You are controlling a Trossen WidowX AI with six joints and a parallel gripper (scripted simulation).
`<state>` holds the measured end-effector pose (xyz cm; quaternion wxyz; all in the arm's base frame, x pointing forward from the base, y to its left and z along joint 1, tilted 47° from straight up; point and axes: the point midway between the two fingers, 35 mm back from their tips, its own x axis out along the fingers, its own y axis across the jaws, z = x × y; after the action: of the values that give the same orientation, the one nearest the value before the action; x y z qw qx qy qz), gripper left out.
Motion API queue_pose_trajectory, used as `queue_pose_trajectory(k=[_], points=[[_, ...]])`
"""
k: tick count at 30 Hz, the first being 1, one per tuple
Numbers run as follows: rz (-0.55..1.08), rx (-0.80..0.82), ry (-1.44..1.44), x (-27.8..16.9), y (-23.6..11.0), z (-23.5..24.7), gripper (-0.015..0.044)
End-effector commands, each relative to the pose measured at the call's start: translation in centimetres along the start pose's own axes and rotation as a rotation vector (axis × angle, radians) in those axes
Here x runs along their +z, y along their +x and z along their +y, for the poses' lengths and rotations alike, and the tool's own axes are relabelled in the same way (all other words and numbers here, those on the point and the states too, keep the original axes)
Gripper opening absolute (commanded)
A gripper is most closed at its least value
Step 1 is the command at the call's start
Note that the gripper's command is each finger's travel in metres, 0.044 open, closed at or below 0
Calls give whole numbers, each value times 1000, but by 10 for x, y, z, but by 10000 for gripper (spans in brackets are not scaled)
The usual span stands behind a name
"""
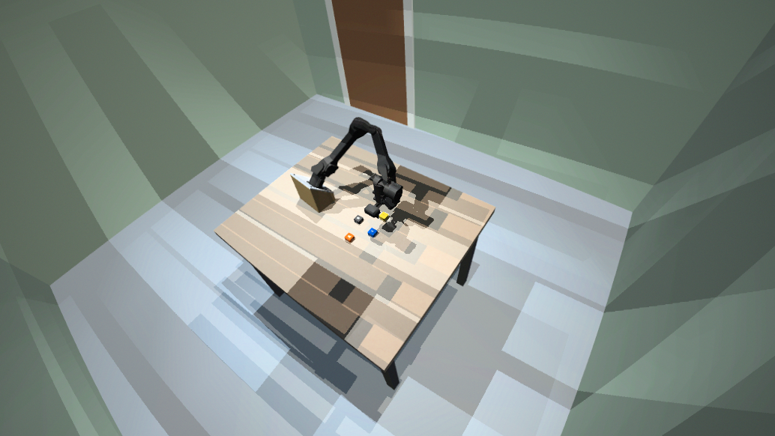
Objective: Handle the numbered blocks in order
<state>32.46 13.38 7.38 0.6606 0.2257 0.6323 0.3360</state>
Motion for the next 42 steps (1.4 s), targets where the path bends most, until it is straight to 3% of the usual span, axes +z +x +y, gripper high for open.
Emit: queue_pose_trajectory(k=[1, 23, 34, 42], points=[[-9, 5, 6, 1, 6, 0, 400], [-10, 7, 6, 1, 40, 0, 400], [-10, 7, 6, 1, 40, 0, 120], [-10, 7, 6, 1, 40, 0, 120]])
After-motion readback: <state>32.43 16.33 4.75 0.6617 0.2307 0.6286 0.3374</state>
